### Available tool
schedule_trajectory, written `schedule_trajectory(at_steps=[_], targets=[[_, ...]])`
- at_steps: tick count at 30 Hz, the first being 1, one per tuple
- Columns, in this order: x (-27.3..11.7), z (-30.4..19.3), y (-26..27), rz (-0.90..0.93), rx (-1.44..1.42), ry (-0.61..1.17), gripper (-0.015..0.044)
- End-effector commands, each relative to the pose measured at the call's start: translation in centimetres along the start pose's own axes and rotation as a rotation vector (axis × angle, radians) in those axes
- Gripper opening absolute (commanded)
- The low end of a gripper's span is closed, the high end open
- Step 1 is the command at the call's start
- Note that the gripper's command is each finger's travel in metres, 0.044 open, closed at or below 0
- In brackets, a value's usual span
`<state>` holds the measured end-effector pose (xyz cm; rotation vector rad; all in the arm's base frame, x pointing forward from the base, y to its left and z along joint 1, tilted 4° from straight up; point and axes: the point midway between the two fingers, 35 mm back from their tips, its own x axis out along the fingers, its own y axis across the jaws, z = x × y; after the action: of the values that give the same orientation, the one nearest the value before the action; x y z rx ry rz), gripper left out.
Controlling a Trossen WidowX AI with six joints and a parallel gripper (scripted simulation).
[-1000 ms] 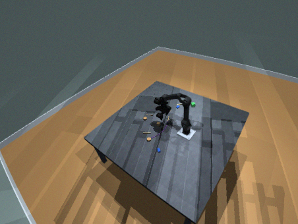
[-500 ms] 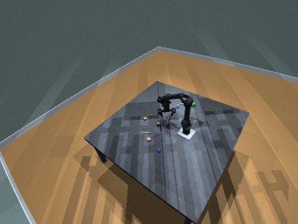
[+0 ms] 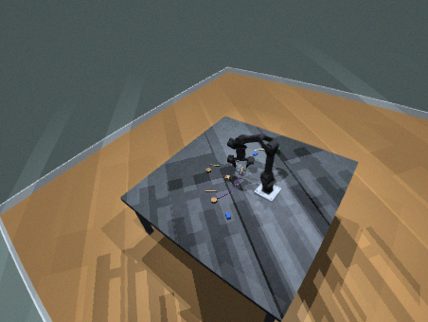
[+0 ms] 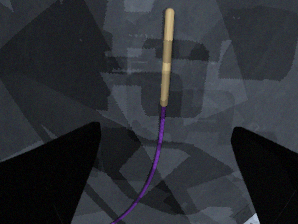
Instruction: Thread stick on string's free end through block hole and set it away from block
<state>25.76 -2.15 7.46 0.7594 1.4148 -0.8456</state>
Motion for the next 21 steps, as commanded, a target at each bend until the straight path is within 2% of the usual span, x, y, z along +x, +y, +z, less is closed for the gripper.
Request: schedule_trajectory(at_steps=[1,7,21], targets=[[0.01,0.06,-0.05,-0.001,0.012,-0.004,0.0282],[0.01,0.06,-0.05,-0.001,0.012,-0.004,0.0125],[0.09,0.06,-0.04,-0.001,0.012,-0.004,0.0120]])
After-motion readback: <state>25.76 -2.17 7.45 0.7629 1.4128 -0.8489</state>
